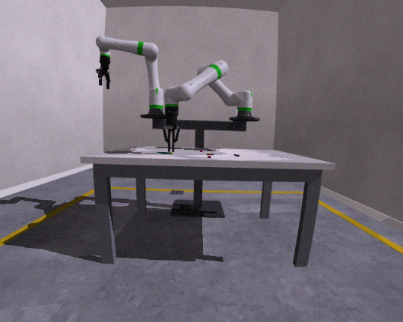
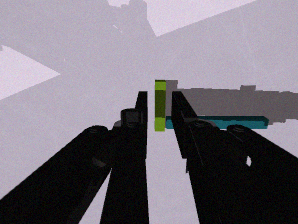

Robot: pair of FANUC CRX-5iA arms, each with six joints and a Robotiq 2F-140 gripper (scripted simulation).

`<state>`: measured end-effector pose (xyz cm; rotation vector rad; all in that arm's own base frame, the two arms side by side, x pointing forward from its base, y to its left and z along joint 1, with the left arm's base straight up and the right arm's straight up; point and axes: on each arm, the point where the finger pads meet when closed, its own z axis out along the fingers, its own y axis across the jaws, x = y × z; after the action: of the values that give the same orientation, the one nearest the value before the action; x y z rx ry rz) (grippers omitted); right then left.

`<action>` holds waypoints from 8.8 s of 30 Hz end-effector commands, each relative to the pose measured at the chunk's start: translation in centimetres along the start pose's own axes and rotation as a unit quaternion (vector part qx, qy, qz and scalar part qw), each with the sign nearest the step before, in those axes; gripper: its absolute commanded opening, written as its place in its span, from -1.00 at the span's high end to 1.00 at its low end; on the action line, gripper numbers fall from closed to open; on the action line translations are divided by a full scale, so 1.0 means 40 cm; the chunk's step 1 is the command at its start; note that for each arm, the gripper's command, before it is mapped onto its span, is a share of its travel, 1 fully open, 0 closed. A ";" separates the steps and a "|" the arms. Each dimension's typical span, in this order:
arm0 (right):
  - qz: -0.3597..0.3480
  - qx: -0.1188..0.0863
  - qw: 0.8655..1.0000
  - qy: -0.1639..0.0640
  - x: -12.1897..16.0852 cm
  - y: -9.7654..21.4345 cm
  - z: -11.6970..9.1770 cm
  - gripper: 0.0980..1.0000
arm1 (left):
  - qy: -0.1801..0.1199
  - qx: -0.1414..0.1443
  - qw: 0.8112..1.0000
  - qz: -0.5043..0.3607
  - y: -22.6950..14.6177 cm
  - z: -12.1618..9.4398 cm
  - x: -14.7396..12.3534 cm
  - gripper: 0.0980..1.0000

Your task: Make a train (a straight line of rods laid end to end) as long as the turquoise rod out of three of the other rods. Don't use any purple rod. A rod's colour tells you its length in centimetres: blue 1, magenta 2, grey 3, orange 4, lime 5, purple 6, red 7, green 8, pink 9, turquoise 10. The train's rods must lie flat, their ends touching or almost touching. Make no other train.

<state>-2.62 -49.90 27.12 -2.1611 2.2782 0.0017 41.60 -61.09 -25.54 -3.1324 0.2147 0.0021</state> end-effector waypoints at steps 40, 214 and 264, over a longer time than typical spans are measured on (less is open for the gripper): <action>0.000 0.000 1.000 0.001 0.001 0.000 -0.002 -1.00 | 0.001 -0.001 1.000 0.000 0.004 -0.004 0.004 0.70; 0.000 0.000 1.000 0.001 0.001 0.000 -0.002 -1.00 | 0.001 0.000 0.941 0.338 -0.283 -0.220 0.016 0.94; 0.000 0.000 1.000 0.001 0.001 0.000 -0.002 -1.00 | 0.001 0.000 0.793 0.609 -0.534 -0.158 -0.053 0.94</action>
<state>-2.62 -49.90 27.12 -2.1611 2.2782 0.0017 42.30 -39.53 -19.21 -2.3556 2.0787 0.0048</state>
